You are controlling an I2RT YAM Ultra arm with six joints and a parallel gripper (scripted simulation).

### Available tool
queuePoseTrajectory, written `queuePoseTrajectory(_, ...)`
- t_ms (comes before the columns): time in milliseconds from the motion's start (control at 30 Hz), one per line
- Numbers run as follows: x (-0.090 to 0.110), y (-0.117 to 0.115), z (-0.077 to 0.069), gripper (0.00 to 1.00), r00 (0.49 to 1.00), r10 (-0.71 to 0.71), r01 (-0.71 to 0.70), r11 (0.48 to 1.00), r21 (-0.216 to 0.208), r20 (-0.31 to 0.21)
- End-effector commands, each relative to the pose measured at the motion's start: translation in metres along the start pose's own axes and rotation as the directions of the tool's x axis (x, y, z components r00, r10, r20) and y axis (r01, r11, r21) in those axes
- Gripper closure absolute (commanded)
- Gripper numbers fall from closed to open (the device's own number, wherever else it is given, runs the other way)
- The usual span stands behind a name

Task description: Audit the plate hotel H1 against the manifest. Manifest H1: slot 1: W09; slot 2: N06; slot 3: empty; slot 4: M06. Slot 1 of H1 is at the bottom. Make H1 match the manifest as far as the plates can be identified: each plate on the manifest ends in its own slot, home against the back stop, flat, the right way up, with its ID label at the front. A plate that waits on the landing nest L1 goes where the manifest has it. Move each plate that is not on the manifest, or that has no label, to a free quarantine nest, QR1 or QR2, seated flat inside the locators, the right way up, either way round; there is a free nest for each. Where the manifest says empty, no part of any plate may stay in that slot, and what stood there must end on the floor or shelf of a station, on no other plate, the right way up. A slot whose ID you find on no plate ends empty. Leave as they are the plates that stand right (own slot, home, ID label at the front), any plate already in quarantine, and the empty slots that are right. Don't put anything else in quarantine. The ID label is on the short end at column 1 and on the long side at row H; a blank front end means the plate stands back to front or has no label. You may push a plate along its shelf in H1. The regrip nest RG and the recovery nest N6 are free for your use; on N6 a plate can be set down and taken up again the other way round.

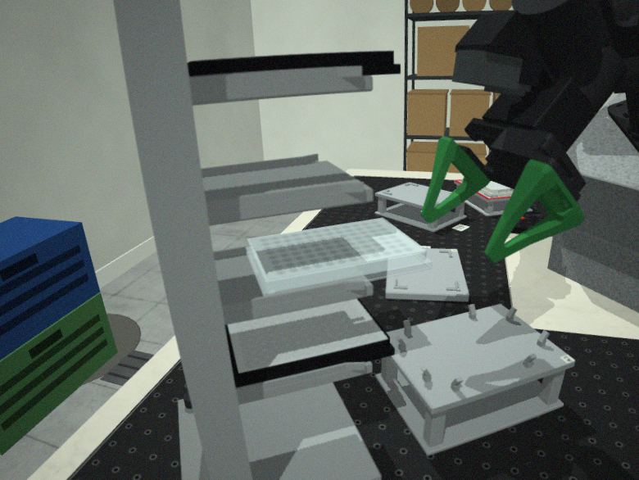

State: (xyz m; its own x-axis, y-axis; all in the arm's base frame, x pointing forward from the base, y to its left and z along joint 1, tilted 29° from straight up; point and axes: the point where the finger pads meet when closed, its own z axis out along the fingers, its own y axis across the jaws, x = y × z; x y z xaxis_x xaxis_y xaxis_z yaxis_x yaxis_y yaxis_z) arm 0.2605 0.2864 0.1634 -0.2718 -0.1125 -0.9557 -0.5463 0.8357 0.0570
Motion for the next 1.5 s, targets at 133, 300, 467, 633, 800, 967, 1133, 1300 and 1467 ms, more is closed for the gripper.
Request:
queuePoseTrajectory(133, 0.004, -0.001, -0.014, 0.0, 1.0, 0.015, -0.015, 1.0, 0.002, 0.026)
queuePoseTrajectory(300, 0.008, -0.001, -0.018, 0.0, 1.0, 0.015, -0.015, 1.0, 0.002, 0.026)
queuePoseTrajectory(467, 0.014, -0.001, -0.024, 0.0, 1.0, 0.015, -0.015, 1.0, 0.002, 0.026)
queuePoseTrajectory(633, 0.018, -0.001, -0.02, 1.0, 1.0, 0.008, -0.008, 1.0, 0.008, 0.016)
queuePoseTrajectory(800, 0.019, -0.001, -0.02, 1.0, 1.0, 0.008, -0.008, 1.0, 0.008, 0.016)
queuePoseTrajectory(967, 0.019, -0.001, -0.02, 1.0, 1.0, 0.008, -0.008, 1.0, 0.008, 0.016)
queuePoseTrajectory(1133, 0.019, -0.001, -0.02, 1.0, 1.0, 0.008, -0.008, 1.0, 0.008, 0.016)
queuePoseTrajectory(1300, 0.019, -0.001, -0.02, 1.0, 1.0, 0.008, -0.008, 1.0, 0.008, 0.016)
queuePoseTrajectory(1467, 0.019, -0.001, -0.02, 1.0, 1.0, 0.008, -0.008, 1.0, 0.008, 0.016)
